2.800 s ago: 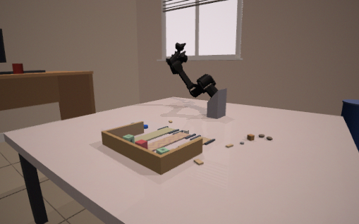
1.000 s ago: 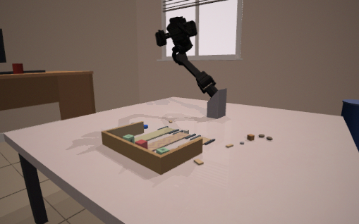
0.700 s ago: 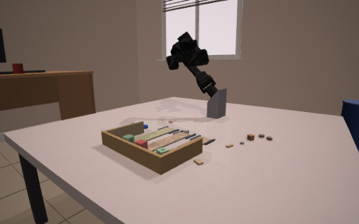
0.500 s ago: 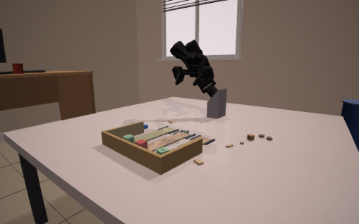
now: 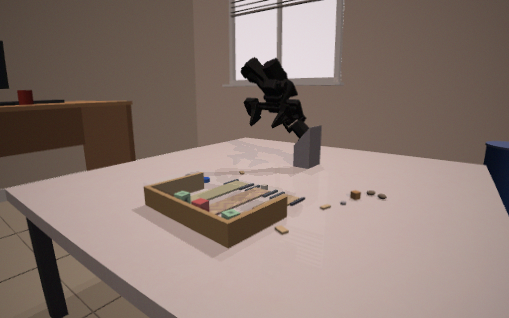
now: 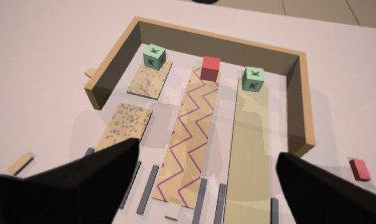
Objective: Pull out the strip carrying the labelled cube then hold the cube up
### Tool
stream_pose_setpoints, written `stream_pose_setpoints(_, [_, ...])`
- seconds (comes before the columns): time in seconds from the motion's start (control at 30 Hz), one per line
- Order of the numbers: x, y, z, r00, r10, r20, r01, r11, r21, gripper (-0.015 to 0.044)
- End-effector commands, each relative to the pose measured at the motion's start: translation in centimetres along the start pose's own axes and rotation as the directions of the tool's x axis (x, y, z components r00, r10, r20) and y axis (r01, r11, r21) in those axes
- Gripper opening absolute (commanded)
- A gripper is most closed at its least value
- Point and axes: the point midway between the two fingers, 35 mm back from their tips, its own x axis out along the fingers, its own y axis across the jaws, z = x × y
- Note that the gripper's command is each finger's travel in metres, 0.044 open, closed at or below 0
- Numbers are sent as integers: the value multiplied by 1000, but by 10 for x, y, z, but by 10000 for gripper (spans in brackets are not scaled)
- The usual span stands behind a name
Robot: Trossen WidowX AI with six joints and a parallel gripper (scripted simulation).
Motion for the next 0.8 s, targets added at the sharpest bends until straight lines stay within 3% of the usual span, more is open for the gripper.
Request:
stream_pose_setpoints(0.0, [22, -4, 0, 993, 4, -119, -1, 1000, 21, 269])
stream_pose_setpoints(0.33, [82, -40, -28, 828, 11, -561, 36, 997, 74, 6])
stream_pose_setpoints(0.57, [101, -80, -53, 617, 14, -787, 97, 991, 95, 0])
stream_pose_setpoints(0.77, [101, -84, -56, 594, 15, -804, 104, 990, 95, 0])
